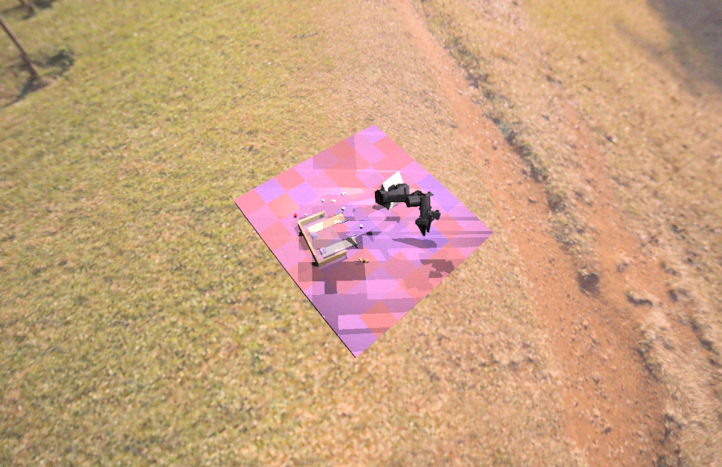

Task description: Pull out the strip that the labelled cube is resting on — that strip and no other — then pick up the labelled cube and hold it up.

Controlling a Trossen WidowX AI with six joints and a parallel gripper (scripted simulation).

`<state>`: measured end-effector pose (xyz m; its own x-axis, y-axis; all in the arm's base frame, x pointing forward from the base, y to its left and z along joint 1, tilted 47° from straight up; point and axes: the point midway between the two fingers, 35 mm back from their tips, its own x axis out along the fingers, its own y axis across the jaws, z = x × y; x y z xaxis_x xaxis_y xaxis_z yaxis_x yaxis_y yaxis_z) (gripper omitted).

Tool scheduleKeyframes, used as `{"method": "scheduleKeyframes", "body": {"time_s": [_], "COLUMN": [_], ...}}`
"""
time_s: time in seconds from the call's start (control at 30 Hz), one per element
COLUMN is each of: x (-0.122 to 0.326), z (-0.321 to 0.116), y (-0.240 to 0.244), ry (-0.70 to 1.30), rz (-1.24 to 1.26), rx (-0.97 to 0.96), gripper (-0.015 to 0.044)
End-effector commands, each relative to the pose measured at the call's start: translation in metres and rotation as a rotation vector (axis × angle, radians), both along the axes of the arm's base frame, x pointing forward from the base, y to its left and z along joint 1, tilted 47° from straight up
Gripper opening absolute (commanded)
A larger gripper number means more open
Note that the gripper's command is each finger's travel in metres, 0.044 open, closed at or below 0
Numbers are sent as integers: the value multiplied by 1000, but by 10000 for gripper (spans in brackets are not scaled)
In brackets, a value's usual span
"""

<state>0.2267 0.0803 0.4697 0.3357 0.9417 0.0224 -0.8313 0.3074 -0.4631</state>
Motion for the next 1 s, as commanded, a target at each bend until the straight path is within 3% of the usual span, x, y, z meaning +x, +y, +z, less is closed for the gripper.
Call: {"method": "scheduleKeyframes", "body": {"time_s": [0.0,0.27,0.47,0.73,0.97], "x": [-1,-50,-97,-138,-131], "z": [1,53,81,90,69], "y": [-1,-34,-28,25,92], "ry": [-1,-108,-243,-444,-569], "rz": [-9,-335,-509,-616,-623], "rx": [5,214,353,440,403], "gripper": [400,400,400,400,400]}}
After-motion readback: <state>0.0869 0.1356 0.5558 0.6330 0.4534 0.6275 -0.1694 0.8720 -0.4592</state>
